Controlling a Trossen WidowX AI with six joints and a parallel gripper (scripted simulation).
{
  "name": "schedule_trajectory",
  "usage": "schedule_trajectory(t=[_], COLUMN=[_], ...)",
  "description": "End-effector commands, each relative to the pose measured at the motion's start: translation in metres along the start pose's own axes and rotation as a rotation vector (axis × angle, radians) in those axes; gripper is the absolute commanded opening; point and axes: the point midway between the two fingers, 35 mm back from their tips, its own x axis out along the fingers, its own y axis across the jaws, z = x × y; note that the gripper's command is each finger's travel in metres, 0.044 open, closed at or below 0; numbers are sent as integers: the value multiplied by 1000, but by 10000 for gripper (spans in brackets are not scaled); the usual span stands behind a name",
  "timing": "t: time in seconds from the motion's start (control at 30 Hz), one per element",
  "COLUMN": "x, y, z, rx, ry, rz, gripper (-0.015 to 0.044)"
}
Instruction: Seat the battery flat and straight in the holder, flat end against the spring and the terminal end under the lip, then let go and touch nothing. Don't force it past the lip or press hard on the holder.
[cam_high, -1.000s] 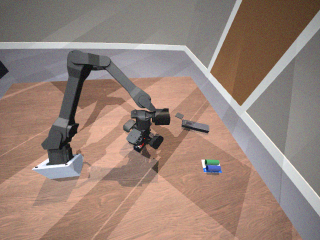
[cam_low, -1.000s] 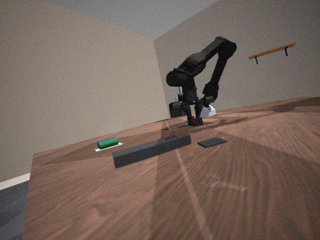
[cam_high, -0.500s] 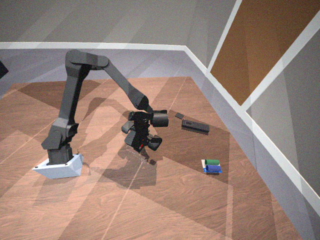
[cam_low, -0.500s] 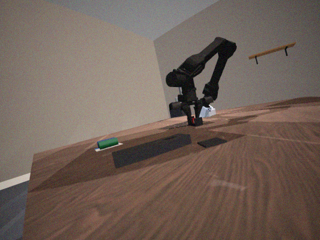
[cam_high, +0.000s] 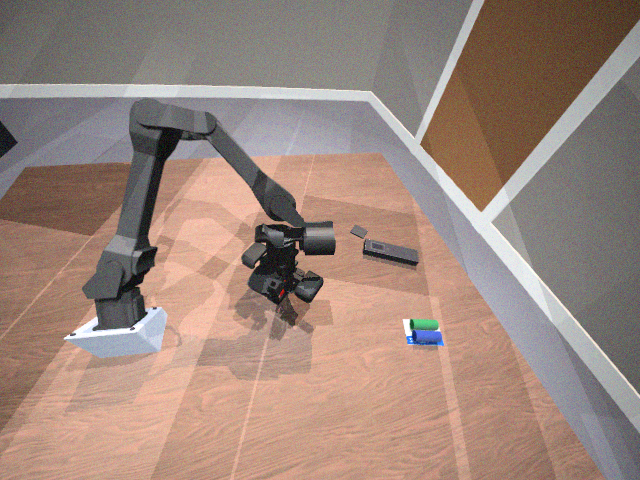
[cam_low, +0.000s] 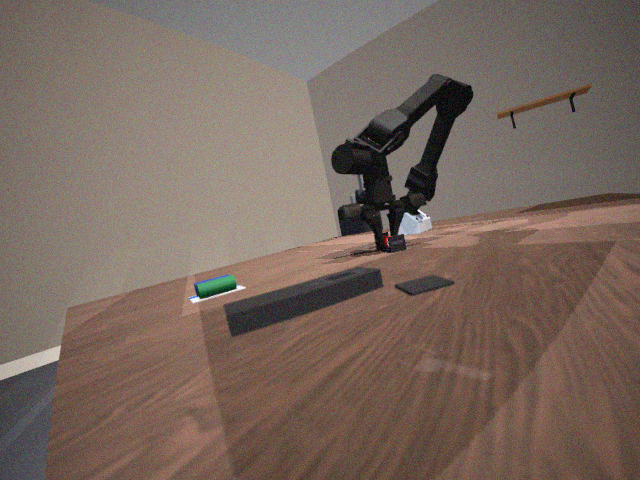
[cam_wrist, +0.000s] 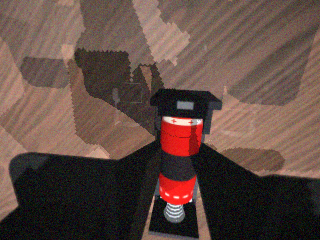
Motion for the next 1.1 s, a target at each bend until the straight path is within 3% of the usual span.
schedule_trajectory(t=[0.0, 0.03, 0.5, 0.6, 0.83, 1.07], x=[0, 0, -15, -24, -84, -89], y=[0, 0, 0, 2, 3, 5], z=[0, 0, 0, 0, 0, 0], rx=[-2, -2, 1, 4, 2, 2], ry=[1, 1, -1, -1, -4, -4], rz=[-1, -1, 0, 3, 3, 2], gripper=[161, 184, 184, 263, 440, 440])
